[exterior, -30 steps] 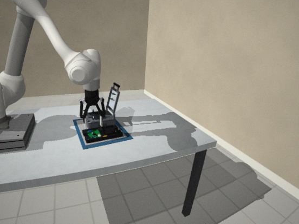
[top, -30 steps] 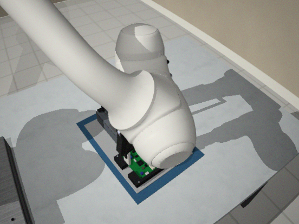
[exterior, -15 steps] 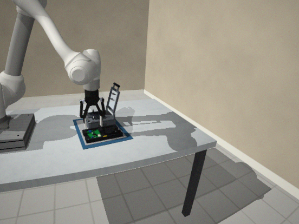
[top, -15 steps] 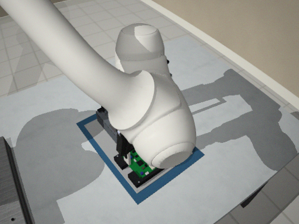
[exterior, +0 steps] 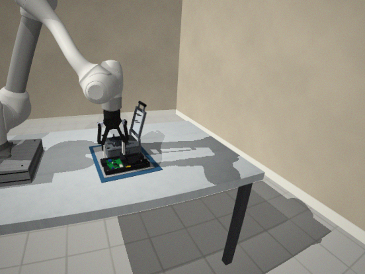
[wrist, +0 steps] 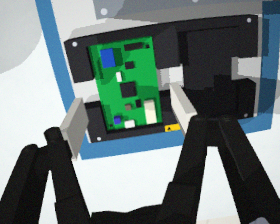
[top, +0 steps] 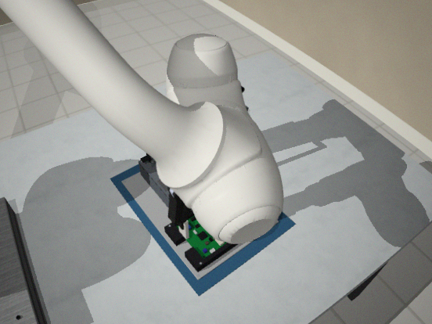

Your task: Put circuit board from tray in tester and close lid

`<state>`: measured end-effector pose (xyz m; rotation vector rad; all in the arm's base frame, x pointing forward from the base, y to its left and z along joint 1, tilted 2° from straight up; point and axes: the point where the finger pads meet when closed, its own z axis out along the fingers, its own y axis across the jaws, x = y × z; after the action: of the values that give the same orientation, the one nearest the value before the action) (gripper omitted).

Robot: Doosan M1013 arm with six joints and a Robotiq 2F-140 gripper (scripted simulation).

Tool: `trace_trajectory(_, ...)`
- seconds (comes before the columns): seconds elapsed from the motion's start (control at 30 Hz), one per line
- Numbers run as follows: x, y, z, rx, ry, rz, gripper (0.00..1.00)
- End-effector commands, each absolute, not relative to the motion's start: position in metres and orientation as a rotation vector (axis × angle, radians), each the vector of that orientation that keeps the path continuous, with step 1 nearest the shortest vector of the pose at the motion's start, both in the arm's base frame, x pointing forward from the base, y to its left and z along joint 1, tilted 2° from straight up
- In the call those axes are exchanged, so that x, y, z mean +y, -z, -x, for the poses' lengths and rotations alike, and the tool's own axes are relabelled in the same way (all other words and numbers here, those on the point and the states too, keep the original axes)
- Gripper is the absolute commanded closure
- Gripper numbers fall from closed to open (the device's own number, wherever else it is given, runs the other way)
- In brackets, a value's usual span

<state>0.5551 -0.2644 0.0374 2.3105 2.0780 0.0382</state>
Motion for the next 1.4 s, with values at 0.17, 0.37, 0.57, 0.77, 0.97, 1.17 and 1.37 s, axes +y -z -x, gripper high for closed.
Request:
trace_trajectory(0.17,-0.266,-0.039,-0.558,2.081,-0.032,-2.304,0.42)
trace_trajectory(0.37,-0.266,-0.038,-0.558,2.081,-0.032,-2.304,0.42)
trace_trajectory(0.57,-0.266,-0.034,-0.558,2.081,-0.032,-2.304,0.42)
trace_trajectory(0.77,-0.266,-0.029,-0.558,2.081,-0.032,-2.304,0.42)
trace_trajectory(0.97,-0.266,-0.02,-0.559,2.081,-0.032,-2.304,0.42)
trace_trajectory(1.17,-0.266,-0.011,-0.559,2.081,-0.032,-2.304,0.42)
trace_trajectory(1.37,-0.266,-0.007,-0.559,2.081,-0.032,-2.304,0.42)
